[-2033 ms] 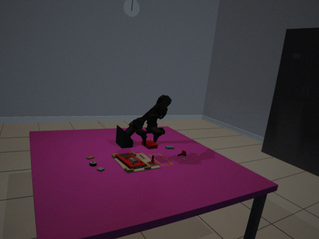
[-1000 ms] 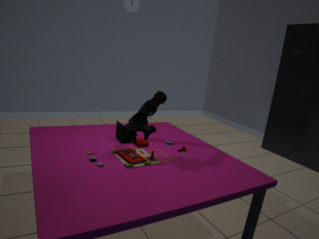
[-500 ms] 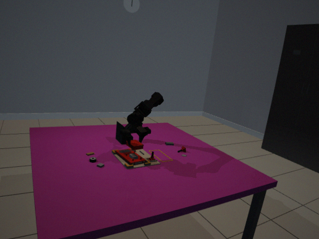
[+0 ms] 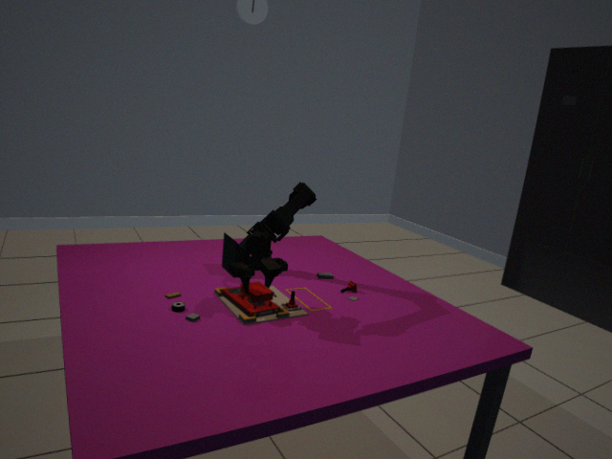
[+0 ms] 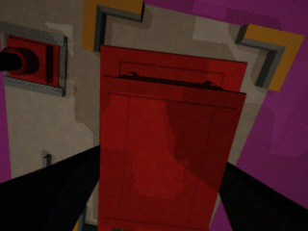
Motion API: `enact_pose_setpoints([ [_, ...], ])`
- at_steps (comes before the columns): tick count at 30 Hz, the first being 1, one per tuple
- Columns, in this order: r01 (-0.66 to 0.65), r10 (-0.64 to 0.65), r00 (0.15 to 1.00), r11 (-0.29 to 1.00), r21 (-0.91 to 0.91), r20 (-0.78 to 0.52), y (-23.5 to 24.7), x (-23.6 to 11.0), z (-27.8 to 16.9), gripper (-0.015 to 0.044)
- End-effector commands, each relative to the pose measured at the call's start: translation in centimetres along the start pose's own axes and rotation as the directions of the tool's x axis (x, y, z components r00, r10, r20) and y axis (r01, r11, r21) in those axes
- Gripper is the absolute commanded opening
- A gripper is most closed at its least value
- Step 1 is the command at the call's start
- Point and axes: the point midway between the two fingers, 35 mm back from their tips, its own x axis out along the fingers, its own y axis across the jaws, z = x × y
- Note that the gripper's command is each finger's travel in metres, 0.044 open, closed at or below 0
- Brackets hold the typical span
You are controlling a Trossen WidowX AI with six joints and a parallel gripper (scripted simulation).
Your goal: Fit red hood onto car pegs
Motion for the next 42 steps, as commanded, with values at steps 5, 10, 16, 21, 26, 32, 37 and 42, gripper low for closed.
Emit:
enact_pose_setpoints([
  [5,0.004,-0.004,1.000,1.000,0.002,0.017,-0.05,0.09,0.25,0.0000],
  [10,0.004,-0.004,1.000,1.000,0.002,0.017,-0.16,0.09,0.25,0.0000],
  [16,0.004,-0.004,1.000,1.000,0.002,0.017,-0.04,0.09,0.31,0.0000],
  [21,0.004,-0.004,1.000,1.000,0.002,0.017,-0.04,0.09,0.31,0.0000],
  [26,0.004,-0.004,1.000,1.000,0.002,0.017,-0.04,0.09,0.31,0.0000],
  [32,0.004,-0.004,1.000,1.000,0.002,0.017,-0.05,0.21,0.32,0.0000],
  [37,0.003,-0.004,1.000,1.000,0.002,0.017,-0.06,0.44,0.34,0.0000],
  [42,0.003,-0.003,1.000,1.000,0.002,0.017,-0.08,0.68,0.35,0.0000],
])
